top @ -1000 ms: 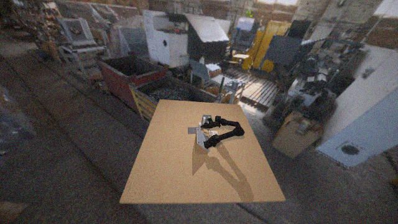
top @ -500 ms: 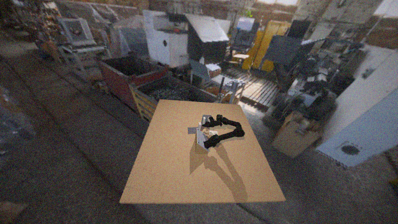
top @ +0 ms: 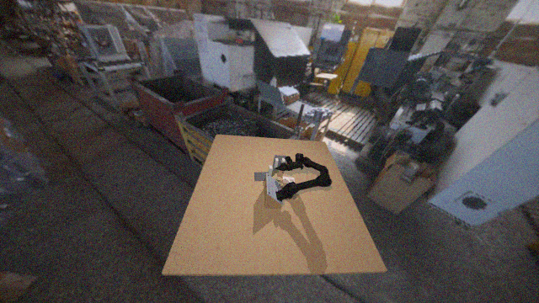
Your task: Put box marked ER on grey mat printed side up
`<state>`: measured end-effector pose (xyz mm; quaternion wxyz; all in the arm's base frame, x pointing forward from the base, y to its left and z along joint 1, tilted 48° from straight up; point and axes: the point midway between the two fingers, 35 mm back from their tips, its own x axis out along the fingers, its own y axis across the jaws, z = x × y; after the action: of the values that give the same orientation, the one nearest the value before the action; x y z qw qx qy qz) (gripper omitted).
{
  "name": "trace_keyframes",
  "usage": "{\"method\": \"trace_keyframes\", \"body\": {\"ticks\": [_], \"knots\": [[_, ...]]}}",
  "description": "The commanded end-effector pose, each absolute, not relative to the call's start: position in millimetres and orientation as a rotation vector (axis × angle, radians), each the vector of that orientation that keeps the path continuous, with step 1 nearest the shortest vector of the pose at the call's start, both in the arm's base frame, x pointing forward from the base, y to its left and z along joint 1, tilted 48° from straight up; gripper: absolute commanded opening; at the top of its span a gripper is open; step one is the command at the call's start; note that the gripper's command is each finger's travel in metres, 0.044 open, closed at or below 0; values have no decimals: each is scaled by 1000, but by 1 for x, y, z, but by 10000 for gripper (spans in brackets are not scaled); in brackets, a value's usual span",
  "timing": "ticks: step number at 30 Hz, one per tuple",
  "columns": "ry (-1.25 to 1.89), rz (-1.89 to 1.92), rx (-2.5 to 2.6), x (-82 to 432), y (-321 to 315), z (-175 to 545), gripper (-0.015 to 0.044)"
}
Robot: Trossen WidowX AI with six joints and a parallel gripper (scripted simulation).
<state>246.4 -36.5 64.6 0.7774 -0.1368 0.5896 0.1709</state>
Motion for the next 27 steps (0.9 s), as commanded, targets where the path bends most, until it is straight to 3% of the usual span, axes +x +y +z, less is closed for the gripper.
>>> {"method": "trace_keyframes", "body": {"ticks": [1,27], "knots": [[1273,364,-297,247,-36,73,440],[1273,365,-296,252,-9,98,440]]}}
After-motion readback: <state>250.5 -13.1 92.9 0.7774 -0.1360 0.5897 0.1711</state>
